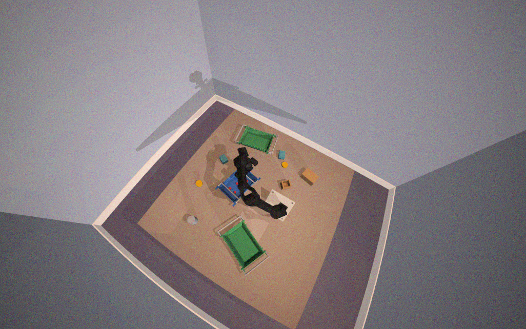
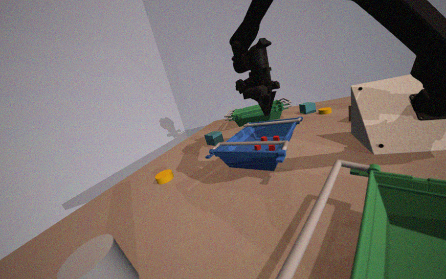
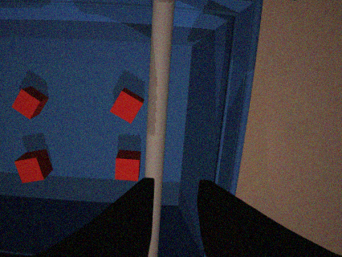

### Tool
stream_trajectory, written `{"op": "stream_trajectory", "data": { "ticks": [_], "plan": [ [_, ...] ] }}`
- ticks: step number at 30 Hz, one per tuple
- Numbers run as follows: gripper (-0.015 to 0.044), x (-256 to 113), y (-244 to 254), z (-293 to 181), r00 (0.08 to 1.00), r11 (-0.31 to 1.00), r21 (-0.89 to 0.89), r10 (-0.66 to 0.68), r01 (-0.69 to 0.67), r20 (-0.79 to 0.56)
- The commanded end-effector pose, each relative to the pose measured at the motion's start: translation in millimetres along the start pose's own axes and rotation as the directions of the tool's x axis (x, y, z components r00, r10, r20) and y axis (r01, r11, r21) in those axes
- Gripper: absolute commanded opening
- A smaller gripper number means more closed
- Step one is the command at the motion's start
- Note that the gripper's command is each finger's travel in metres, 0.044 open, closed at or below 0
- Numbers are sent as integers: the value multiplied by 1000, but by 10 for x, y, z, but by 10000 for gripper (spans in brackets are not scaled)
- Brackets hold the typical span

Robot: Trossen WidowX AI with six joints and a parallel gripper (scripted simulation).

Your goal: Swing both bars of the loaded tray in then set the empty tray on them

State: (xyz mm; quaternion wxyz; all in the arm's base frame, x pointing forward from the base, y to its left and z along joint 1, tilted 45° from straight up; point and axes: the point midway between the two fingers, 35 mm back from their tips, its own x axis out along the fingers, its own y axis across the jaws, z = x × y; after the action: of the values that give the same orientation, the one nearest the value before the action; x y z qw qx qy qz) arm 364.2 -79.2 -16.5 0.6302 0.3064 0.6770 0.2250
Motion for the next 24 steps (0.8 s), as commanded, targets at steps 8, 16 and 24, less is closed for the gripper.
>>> {"op": "stream_trajectory", "data": {
  "ticks": [8, 16, 24],
  "plan": [
    [0, 7, 4, 3, 1000, 1000, 1, 0, 0, 0],
    [0, 0, 0, 0, 1000, 1000, 0, 0, 0, 0],
    [0, 0, 0, 0, 1000, 1000, 0, 0, 0, 0]
  ]
}}
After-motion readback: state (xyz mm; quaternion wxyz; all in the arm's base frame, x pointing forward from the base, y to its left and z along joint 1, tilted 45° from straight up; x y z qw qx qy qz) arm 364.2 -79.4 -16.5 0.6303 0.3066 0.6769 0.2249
